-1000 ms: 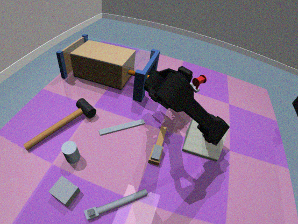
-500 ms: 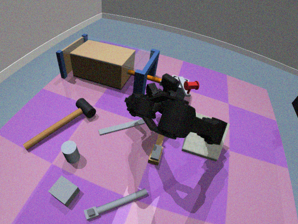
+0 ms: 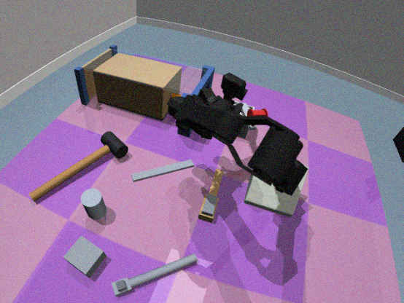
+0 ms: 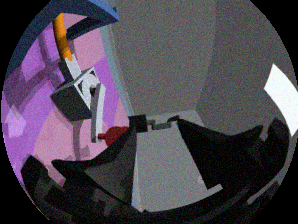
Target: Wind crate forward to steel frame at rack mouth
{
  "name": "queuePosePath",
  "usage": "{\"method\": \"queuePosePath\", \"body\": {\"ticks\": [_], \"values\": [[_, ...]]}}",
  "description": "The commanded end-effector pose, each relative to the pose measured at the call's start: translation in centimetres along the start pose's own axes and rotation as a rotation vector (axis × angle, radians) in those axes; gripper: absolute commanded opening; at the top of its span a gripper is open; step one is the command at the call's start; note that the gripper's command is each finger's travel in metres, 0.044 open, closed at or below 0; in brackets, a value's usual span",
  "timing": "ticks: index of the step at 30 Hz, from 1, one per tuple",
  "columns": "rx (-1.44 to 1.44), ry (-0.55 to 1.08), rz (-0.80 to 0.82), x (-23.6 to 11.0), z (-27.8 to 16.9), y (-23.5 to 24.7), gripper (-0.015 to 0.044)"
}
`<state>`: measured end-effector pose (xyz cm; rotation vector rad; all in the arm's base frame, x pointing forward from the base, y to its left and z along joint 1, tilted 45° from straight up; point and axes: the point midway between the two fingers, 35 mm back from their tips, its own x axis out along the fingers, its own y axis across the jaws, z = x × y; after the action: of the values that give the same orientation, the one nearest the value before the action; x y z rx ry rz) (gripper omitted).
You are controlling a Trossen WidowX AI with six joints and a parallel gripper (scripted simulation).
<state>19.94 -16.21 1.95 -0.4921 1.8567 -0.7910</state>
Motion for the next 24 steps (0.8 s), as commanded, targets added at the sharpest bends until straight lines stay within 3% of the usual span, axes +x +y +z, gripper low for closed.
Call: {"method": "queuePosePath", "body": {"ticks": [1, 22, 24], "values": [[-0.017, 0.004, -0.011, 0.08, -0.33, -1.83, 0.0240], [-0.010, 0.005, -0.004, 0.13, -0.28, -1.44, 0.0240], [-0.008, 0.040, 0.046, 0.66, -0.23, -1.40, 0.0292]]}}
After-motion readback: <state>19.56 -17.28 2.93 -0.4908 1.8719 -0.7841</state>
